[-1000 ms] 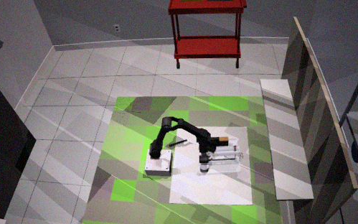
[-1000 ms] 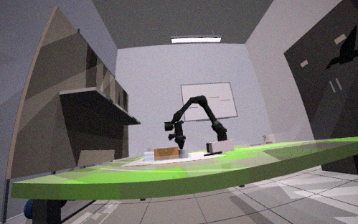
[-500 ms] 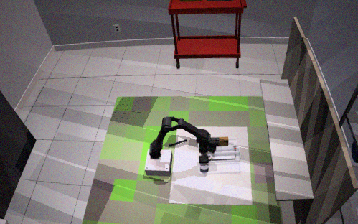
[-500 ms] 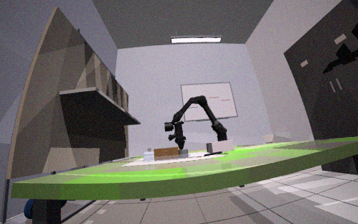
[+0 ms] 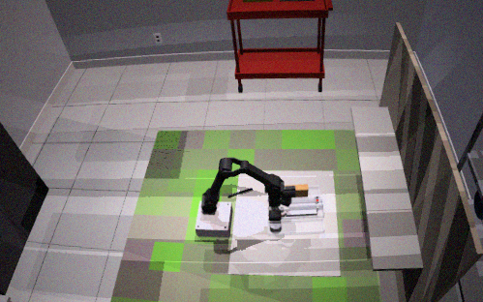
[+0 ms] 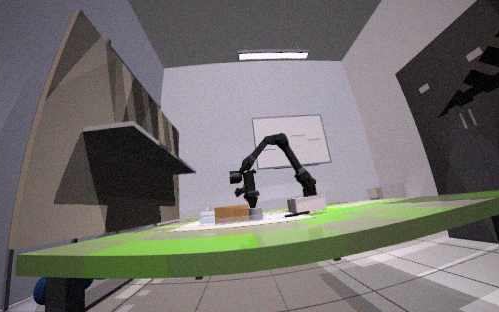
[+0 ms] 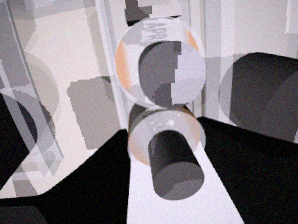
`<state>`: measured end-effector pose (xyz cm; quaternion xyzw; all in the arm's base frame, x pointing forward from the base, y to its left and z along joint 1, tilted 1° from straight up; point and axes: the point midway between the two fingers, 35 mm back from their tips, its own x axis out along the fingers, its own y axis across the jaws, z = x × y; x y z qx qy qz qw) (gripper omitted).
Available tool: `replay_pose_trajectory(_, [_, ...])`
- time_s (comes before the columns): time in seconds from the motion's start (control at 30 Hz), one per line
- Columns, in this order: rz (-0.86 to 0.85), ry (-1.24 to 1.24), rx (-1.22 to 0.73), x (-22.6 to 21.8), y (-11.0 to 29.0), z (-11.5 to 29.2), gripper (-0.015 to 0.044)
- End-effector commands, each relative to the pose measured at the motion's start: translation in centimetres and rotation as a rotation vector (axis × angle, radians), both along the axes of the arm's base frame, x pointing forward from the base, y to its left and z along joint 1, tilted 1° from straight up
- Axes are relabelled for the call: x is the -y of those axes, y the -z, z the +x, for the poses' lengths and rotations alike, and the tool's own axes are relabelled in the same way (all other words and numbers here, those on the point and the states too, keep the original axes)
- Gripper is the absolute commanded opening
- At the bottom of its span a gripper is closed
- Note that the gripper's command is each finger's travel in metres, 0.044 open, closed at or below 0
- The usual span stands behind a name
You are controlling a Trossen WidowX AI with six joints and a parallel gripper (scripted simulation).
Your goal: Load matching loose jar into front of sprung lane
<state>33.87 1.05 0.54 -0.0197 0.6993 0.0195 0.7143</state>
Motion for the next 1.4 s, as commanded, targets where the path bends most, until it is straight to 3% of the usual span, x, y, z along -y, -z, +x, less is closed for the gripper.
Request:
replay_pose_trajectory(0.0, [-0.003,0.004,0.023,0.05,0.21,0.60,0.0000])
replay_pose_trajectory(1.37, [-0.003,0.004,0.022,0.08,0.48,0.10,0.0000])
